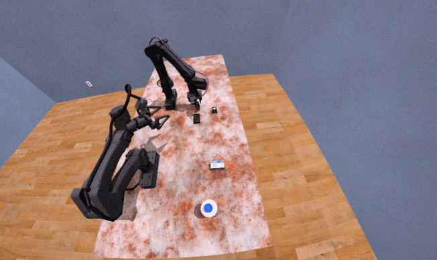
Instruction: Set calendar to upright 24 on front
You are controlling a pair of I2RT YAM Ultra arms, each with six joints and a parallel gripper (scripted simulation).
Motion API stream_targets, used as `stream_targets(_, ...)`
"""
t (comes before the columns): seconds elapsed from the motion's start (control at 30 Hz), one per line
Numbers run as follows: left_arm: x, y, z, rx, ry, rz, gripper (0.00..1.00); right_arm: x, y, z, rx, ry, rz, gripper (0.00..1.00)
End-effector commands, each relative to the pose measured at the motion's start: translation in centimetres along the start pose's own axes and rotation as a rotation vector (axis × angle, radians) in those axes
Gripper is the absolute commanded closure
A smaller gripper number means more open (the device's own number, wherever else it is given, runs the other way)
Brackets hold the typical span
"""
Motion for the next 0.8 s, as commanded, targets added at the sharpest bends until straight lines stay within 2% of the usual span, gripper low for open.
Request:
stream_targets(0.0, 1.4, 0.8, 0.2, -0.002, 0.027, -0.029, 0.45, 0.1, 0.8, -0.2, -0.021, -0.013, -0.013, 0.00)
stream_targets(0.17, 2.7, 0.6, 0.3, 0.003, 0.027, -0.029, 0.45, 0.1, 0.8, -0.2, -0.021, -0.013, -0.013, 0.00)
stream_targets(0.3, 4.1, 0.7, 0.2, -0.005, 0.028, -0.027, 0.00, 0.1, 0.8, -0.2, -0.021, -0.013, -0.013, 0.00)
stream_targets(0.4, 6.1, 0.7, 0.2, -0.006, 0.028, -0.027, 0.00, 0.1, 0.8, -0.2, -0.021, -0.013, -0.013, 0.00)
stream_targets(0.53, 7.0, 0.6, 0.3, -0.003, 0.028, -0.028, 0.00, 0.1, 0.8, -0.2, -0.021, -0.013, -0.013, 0.00)
stream_targets(0.77, 5.4, -0.2, 0.4, 0.000, -0.020, 0.006, 0.00, 0.1, 0.8, -0.2, -0.021, -0.013, -0.013, 0.00)
Point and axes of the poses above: on each arm, the point where the finger pads meet when closed, its own x axis back along the fingers, its own z axis across the jaws, y = z × x, the point moved 3 cm from there along x, back along the fingers, and after that the axes turned 9 degrees about x, right-handed, at the moved point
